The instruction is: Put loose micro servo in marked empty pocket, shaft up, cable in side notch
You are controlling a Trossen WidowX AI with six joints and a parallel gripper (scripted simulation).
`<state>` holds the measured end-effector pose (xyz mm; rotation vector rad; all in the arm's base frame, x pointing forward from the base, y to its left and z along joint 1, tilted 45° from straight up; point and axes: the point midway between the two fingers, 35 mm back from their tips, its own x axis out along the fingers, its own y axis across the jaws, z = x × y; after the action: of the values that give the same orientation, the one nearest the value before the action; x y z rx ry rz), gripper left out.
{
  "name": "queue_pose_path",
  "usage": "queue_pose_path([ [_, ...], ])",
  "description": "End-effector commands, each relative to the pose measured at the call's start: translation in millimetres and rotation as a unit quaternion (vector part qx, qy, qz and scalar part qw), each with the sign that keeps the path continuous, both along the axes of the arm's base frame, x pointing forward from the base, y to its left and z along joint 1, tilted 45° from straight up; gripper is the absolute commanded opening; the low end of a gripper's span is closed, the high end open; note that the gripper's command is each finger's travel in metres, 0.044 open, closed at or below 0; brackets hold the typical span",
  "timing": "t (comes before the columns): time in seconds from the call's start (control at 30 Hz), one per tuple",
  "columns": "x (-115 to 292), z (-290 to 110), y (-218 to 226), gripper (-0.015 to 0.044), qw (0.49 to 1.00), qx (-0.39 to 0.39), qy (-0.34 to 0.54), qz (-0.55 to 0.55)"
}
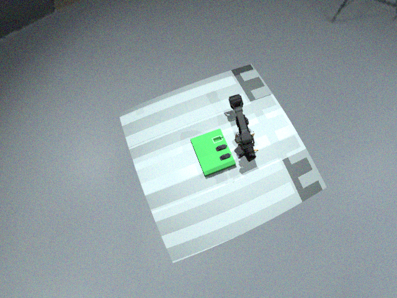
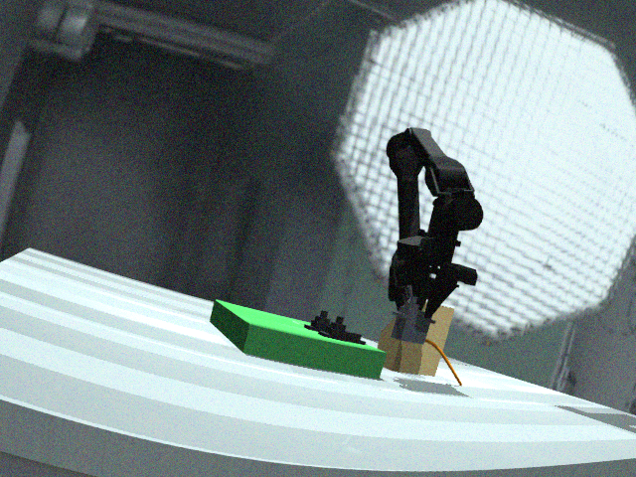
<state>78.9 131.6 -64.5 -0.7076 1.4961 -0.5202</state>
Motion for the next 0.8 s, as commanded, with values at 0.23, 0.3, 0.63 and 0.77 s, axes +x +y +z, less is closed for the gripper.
queue_pose_path([
  [0.23, -0.3, 6.0, 0.2, 0.0, 1.0, 0.008, -0.004, -0.003],
  [0.3, -0.5, 6.6, -0.4, 0.0, 1.0, 0.008, -0.004, -0.003],
  [0.63, -1.4, 9.6, -3.6, 0.0, 1.0, 0.008, -0.004, -0.003],
  [0.77, -1.8, 10.7, -4.9, 0.0, 1.0, 0.008, -0.004, -0.003],
])
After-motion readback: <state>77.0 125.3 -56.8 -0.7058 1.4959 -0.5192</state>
